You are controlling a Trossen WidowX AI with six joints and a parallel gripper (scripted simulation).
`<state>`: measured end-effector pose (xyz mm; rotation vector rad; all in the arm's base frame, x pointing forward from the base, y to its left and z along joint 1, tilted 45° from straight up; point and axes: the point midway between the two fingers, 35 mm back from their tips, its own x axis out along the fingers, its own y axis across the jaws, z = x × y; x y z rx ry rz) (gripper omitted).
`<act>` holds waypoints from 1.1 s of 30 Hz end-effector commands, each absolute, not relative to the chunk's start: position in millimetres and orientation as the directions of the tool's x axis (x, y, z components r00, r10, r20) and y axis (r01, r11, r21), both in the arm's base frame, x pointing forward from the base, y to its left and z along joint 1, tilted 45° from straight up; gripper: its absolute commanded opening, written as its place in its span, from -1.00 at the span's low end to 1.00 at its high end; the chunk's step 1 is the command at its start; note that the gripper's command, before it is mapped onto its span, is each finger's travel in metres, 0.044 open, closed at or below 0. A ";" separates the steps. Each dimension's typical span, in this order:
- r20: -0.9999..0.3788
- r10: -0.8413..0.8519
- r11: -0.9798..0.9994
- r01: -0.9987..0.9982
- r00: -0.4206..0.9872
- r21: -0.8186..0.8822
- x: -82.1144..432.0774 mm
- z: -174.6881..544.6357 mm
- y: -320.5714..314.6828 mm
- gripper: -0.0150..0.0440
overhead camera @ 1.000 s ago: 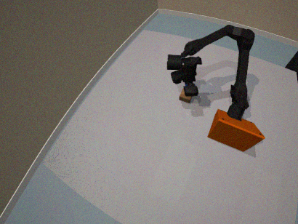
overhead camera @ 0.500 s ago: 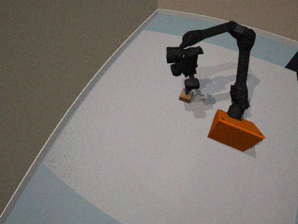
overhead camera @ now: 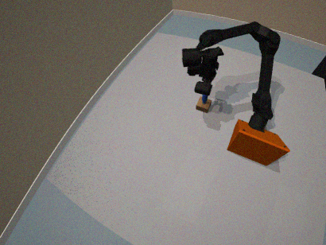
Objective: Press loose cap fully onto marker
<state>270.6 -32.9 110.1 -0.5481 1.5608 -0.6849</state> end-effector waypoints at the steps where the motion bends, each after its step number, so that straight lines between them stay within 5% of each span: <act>1: -0.706 -0.701 0.698 0.105 -0.104 -0.708 270.0 109.5 -33.9 -0.16; 5: -0.706 -0.701 0.698 0.105 -0.104 -0.708 270.0 109.5 -33.9 -0.49; 33: -0.706 -0.701 0.698 0.105 -0.103 -0.709 267.7 94.0 -49.5 -0.49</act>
